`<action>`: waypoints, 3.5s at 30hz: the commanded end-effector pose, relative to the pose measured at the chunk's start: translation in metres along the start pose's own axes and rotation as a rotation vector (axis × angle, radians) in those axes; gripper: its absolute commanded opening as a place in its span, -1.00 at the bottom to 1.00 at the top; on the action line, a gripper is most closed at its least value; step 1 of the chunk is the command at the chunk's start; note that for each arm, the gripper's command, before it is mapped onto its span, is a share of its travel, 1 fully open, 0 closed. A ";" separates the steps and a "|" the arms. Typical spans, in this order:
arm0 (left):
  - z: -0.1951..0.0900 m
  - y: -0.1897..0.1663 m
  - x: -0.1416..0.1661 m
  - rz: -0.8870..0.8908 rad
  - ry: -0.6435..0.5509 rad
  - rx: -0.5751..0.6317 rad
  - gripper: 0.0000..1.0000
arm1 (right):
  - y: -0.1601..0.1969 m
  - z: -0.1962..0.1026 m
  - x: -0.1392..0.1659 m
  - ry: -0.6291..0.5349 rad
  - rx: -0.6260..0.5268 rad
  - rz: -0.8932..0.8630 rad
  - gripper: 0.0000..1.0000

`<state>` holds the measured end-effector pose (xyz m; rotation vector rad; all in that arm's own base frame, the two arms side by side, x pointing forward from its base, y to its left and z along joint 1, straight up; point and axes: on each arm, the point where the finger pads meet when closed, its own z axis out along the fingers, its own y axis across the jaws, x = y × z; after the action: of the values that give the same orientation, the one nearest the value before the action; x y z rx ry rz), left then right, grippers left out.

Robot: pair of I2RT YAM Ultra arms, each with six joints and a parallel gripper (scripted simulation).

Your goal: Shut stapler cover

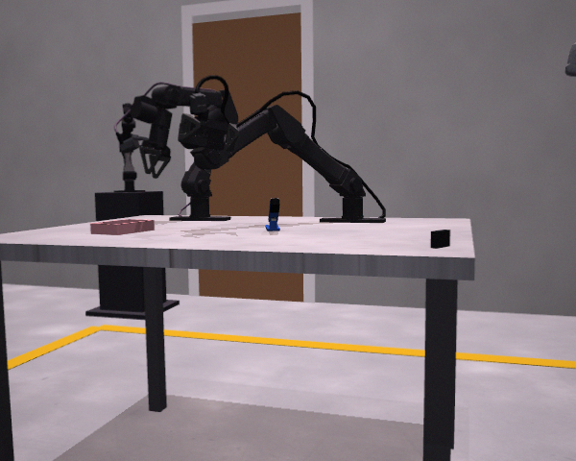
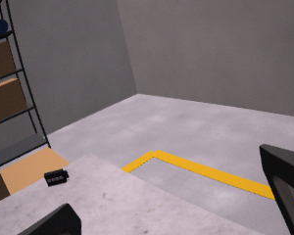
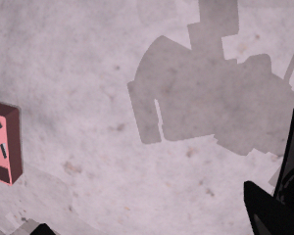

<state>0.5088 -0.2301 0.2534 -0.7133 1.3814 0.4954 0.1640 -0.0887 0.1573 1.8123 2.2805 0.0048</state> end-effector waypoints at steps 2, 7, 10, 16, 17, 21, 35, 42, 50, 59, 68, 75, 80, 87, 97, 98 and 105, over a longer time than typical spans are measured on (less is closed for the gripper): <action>-0.007 0.003 -0.015 0.024 0.019 0.041 1.00 | 0.009 -0.007 0.006 -0.077 -0.046 -0.191 1.00; -0.007 0.005 -0.029 0.012 0.017 0.049 1.00 | 0.020 -0.015 0.019 -0.109 -0.100 -0.339 1.00; -0.007 0.006 -0.031 0.012 0.016 0.051 1.00 | 0.022 -0.016 0.022 -0.117 -0.111 -0.372 1.00; -0.008 0.006 -0.043 -0.010 0.016 0.060 1.00 | 0.031 -0.025 0.037 -0.150 -0.174 -0.527 1.00; -0.008 0.006 -0.045 -0.013 0.016 0.062 1.00 | 0.032 -0.026 0.040 -0.155 -0.184 -0.551 1.00; -0.009 0.006 -0.051 -0.029 0.016 0.069 1.00 | 0.036 -0.032 0.049 -0.175 -0.224 -0.642 1.00; -0.012 0.003 -0.063 -0.097 0.022 0.108 1.00 | 0.045 -0.047 0.075 -0.231 -0.342 -0.890 1.00; -0.015 0.001 -0.068 -0.141 0.029 0.142 1.00 | 0.047 -0.055 0.087 -0.257 -0.400 -0.997 1.00; -0.019 0.000 -0.069 -0.218 0.054 0.185 1.00 | 0.048 -0.063 0.100 -0.281 -0.466 -1.107 1.00; -0.021 0.002 -0.064 -0.314 0.088 0.198 1.00 | 0.047 -0.068 0.109 -0.291 -0.508 -1.168 1.00; -0.023 0.004 -0.056 -0.457 0.130 0.193 1.00 | 0.047 -0.069 0.112 -0.295 -0.525 -1.194 1.00; -0.024 0.007 -0.046 -0.465 0.153 0.184 1.00 | 0.046 -0.070 0.113 -0.296 -0.530 -1.202 1.00; -0.024 0.012 -0.040 -0.402 0.164 0.178 1.00 | 0.048 -0.074 0.116 -0.328 -0.556 -1.262 1.00; -0.025 0.020 -0.024 -0.263 0.181 0.168 1.00 | 0.043 -0.095 0.142 -0.400 -0.734 -1.506 1.00; -0.025 0.035 -0.001 -0.040 0.199 0.154 1.00 | 0.028 -0.122 0.168 -0.515 -1.000 -1.779 1.00; -0.026 0.036 0.000 -0.023 0.200 0.153 1.00 | 0.026 -0.125 0.169 -0.530 -1.027 -1.797 1.00; -0.026 0.038 0.002 0.003 0.202 0.152 1.00 | 0.017 -0.137 0.172 -0.596 -1.168 -1.869 1.00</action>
<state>0.4703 -0.2195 0.2385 -0.6459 1.5393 0.3069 0.1199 0.0987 0.2579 -0.8422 1.9013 0.3302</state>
